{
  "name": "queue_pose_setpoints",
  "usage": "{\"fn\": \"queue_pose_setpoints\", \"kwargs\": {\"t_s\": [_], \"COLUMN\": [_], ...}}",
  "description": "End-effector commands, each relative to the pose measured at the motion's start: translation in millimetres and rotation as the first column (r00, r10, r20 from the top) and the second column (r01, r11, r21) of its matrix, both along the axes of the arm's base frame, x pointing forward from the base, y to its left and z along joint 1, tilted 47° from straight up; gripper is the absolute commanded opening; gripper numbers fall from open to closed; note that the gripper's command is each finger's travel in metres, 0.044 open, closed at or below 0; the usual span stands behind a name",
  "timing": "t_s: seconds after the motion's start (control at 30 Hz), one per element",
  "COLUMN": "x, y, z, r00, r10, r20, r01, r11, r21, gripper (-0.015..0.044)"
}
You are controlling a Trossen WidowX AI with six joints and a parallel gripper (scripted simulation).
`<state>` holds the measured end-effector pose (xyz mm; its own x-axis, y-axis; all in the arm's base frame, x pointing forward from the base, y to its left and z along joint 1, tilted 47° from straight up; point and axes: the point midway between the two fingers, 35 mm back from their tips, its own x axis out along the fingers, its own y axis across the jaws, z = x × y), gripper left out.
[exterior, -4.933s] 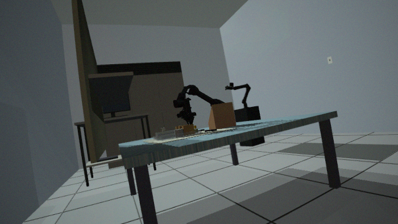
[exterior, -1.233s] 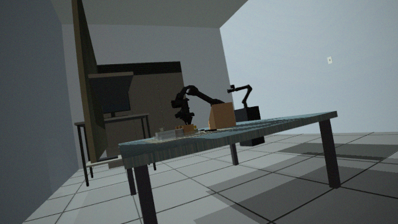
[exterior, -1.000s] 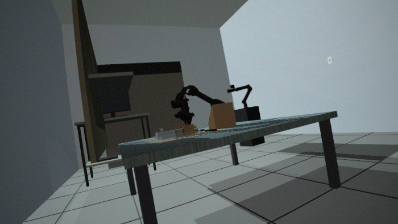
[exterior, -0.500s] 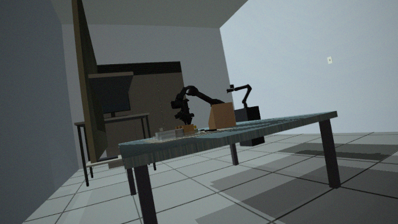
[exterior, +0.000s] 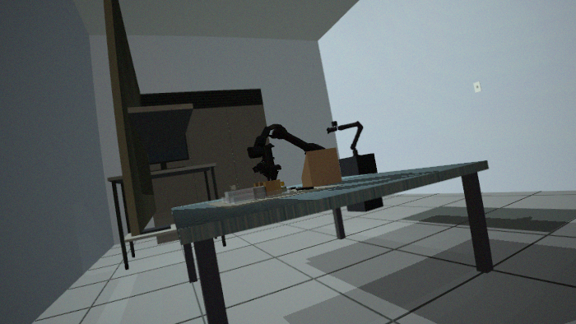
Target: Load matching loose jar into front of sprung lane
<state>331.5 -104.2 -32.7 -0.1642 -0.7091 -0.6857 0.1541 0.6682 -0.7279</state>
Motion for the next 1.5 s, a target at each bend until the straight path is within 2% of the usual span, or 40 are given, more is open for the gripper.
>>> {"fn": "queue_pose_setpoints", "kwargs": {"t_s": [0.0,1.47], "x": [3.0,-1.1], "y": [-2.1,-10.4], "z": [-0.3,-9.3], "r00": [1.000,1.000], "r10": [0.007,0.007], "r20": [0.011,0.011], "r01": [-0.007,-0.007], "r11": [1.000,1.000], "r21": [-0.010,-0.011], "gripper": [0.0000,0.0000]}}
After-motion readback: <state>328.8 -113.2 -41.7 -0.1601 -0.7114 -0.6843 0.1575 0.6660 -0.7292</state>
